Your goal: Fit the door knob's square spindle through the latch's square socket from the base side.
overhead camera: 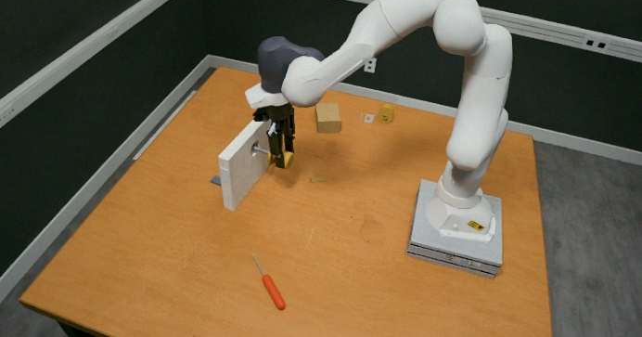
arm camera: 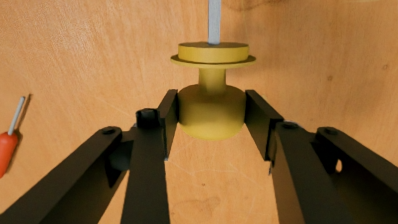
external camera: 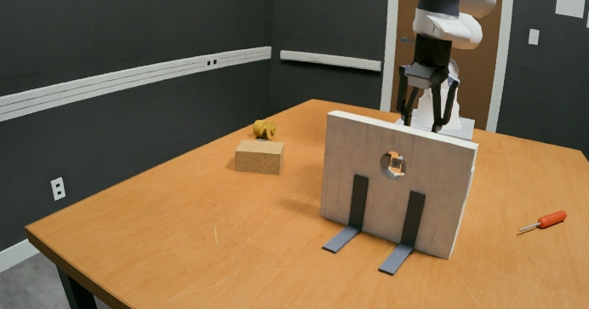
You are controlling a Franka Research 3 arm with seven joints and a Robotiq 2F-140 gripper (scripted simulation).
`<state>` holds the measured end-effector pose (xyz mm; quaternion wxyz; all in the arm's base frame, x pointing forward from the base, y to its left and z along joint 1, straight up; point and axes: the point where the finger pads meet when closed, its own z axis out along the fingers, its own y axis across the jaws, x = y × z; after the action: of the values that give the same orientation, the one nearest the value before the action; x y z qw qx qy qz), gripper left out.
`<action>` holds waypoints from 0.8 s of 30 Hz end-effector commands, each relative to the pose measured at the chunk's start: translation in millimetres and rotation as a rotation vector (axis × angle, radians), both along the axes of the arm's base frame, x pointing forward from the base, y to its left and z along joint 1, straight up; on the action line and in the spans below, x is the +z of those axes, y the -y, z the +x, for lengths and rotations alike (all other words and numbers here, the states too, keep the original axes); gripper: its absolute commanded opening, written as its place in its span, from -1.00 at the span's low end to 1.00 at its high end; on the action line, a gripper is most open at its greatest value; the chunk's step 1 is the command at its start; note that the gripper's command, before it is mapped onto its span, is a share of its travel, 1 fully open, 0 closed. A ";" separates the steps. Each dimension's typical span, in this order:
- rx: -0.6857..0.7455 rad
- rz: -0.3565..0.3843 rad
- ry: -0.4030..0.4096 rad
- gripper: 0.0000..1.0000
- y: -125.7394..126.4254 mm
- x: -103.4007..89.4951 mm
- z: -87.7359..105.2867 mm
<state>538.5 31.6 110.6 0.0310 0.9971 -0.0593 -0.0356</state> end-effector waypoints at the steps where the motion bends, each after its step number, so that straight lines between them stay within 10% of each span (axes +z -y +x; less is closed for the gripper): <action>1: -0.002 -0.002 0.002 -0.16 0.3 1.1 1.2; 24: -0.002 -0.002 0.002 -0.16 0.8 1.2 6.2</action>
<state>543.6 30.8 110.6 0.0308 0.9971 -0.0594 -0.0354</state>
